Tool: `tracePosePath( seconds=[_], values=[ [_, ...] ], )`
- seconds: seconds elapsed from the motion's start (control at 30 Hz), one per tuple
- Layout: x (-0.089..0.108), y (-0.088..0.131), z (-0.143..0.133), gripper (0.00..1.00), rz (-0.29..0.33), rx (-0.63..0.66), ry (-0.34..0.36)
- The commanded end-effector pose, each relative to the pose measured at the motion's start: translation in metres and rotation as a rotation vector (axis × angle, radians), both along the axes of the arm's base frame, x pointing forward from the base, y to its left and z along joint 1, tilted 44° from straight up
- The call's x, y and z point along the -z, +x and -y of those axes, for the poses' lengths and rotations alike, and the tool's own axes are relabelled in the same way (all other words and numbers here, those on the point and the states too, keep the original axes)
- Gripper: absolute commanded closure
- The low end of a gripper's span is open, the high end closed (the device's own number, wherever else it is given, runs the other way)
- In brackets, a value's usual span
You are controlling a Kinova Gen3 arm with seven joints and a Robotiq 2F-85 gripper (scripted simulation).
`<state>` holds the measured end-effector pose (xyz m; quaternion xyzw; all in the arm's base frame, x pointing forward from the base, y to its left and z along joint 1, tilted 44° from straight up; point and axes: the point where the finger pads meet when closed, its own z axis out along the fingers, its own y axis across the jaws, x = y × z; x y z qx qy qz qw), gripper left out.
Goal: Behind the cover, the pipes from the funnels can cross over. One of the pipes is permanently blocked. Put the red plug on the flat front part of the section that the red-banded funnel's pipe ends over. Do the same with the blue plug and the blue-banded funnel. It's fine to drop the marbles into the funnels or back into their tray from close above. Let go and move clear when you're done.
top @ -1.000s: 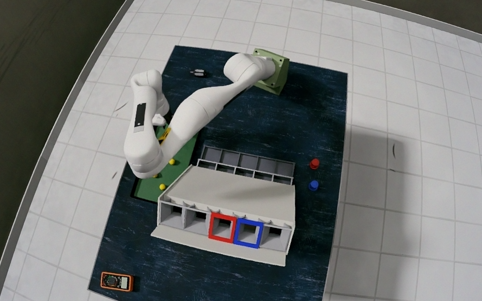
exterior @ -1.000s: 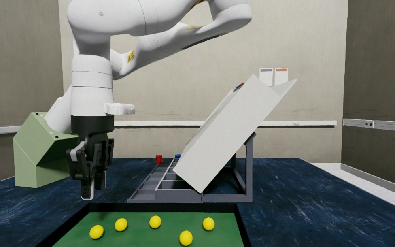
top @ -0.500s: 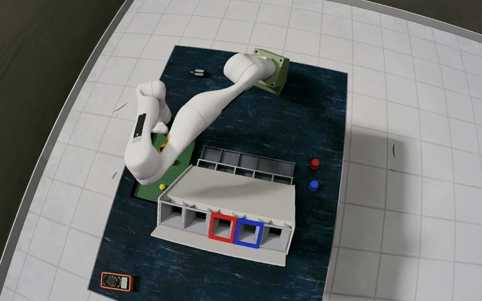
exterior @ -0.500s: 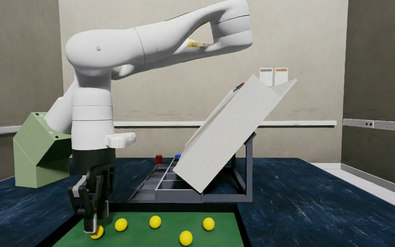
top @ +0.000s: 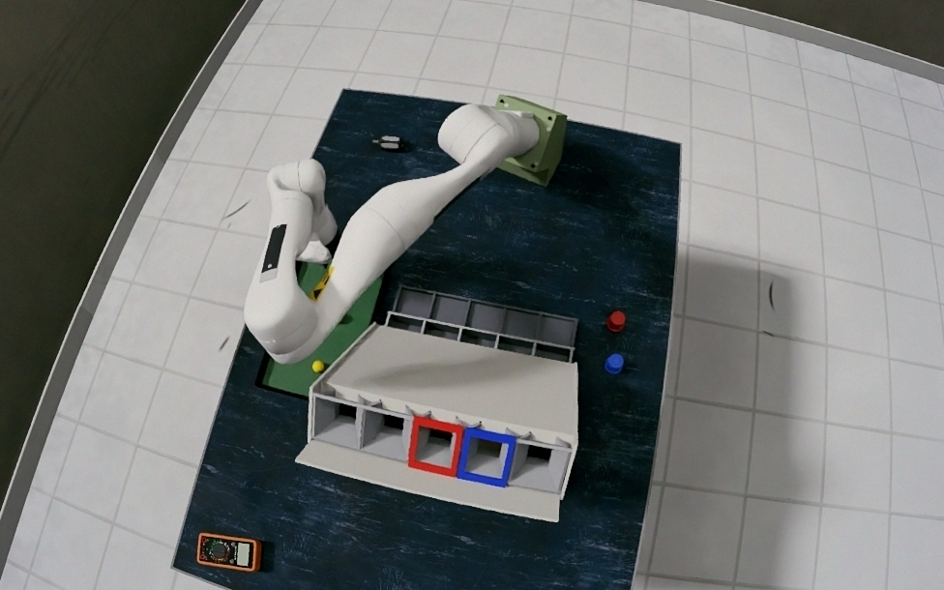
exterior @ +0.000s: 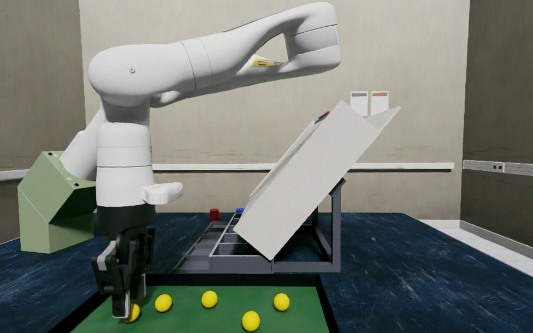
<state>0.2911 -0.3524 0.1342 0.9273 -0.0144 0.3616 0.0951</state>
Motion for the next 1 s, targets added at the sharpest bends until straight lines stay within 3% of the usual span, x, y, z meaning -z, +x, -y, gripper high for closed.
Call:
tracePosePath(
  seconds=[0.0, 0.97],
  values=[
    [0.0004, 0.002, 0.0009, 0.5, 0.003, 0.001, -0.002],
    [0.0061, 0.0074, 0.0023, 0.5, 0.003, 0.001, -0.002]
  ],
)
